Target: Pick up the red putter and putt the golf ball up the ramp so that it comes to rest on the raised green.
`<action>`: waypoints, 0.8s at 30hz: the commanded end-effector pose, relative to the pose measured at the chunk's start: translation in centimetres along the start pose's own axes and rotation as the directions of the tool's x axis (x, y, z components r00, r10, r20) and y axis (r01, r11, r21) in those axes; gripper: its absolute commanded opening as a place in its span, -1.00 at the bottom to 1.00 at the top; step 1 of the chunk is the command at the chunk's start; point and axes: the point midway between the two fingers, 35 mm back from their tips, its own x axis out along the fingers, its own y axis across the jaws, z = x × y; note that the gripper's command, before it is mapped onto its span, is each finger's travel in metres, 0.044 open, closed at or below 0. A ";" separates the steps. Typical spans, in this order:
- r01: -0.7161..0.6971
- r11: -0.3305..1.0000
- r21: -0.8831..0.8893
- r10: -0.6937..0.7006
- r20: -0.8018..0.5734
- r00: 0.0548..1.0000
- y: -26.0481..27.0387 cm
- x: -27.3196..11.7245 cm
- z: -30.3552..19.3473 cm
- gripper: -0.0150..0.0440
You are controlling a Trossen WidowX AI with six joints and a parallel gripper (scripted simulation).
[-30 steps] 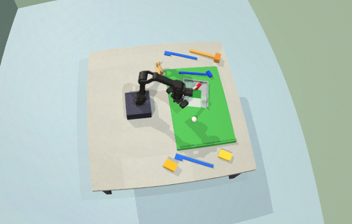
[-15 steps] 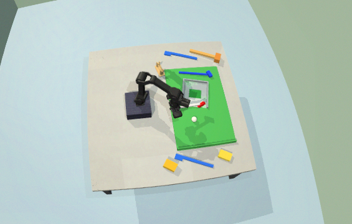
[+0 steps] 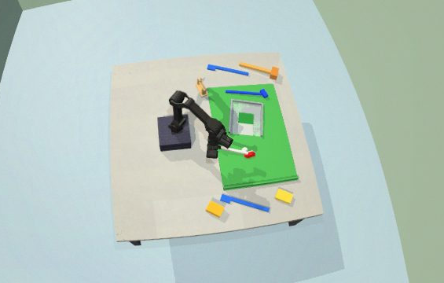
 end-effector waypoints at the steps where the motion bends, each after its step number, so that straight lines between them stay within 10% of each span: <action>1: 0.003 1.000 0.022 -0.003 0.004 1.000 -0.2 -0.1 -0.2 -0.49; 24: 0.003 1.000 0.022 -0.003 0.004 1.000 -0.3 5.2 -0.2 -0.49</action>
